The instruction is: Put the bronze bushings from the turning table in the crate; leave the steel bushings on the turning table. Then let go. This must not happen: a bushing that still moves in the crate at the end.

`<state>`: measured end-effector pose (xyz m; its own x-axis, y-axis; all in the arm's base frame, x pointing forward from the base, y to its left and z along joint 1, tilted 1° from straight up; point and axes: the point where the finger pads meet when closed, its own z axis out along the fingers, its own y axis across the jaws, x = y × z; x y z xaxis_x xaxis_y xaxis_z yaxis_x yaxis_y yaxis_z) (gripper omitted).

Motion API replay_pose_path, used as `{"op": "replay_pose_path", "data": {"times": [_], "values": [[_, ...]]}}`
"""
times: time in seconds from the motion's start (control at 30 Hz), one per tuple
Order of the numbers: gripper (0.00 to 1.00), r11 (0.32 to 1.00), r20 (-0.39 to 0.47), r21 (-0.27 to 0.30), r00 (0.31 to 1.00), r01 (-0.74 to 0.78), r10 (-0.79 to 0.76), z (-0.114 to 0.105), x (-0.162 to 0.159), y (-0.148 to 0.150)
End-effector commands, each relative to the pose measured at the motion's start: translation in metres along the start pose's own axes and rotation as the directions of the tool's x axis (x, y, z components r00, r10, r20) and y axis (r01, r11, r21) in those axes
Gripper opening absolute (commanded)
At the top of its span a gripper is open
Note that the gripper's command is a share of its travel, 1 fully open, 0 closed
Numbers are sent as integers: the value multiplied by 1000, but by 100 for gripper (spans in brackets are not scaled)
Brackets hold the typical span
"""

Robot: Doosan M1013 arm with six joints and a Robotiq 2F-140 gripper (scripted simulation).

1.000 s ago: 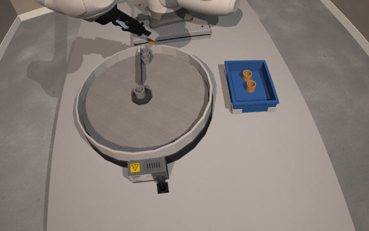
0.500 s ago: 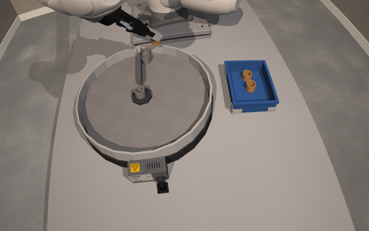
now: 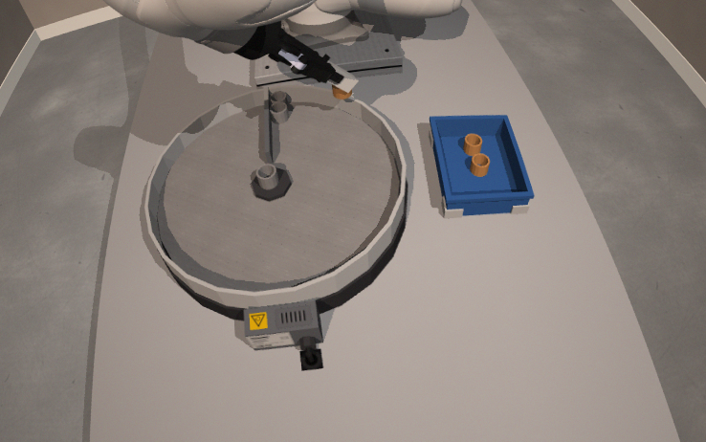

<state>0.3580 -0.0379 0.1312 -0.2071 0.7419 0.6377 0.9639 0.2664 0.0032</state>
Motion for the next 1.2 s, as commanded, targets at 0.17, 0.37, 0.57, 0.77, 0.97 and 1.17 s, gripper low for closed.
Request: {"op": "replay_pose_path", "data": {"times": [0.17, 0.37, 0.57, 0.77, 0.97, 1.17], "values": [[0, 1000, 1, 1, 1000, -1, 1, 27, 32, 75], [0, 1000, 1, 1, 1000, -1, 1, 42, 49, 114], [0, 1000, 1, 1, 1000, -1, 1, 59, 70, 161], [0, 1000, 1, 1, 1000, -1, 1, 72, 87, 199], [0, 1000, 1, 1, 1000, -1, 1, 81, 97, 222], [0, 1000, 1, 1, 1000, -1, 1, 83, 100, 229]]}}
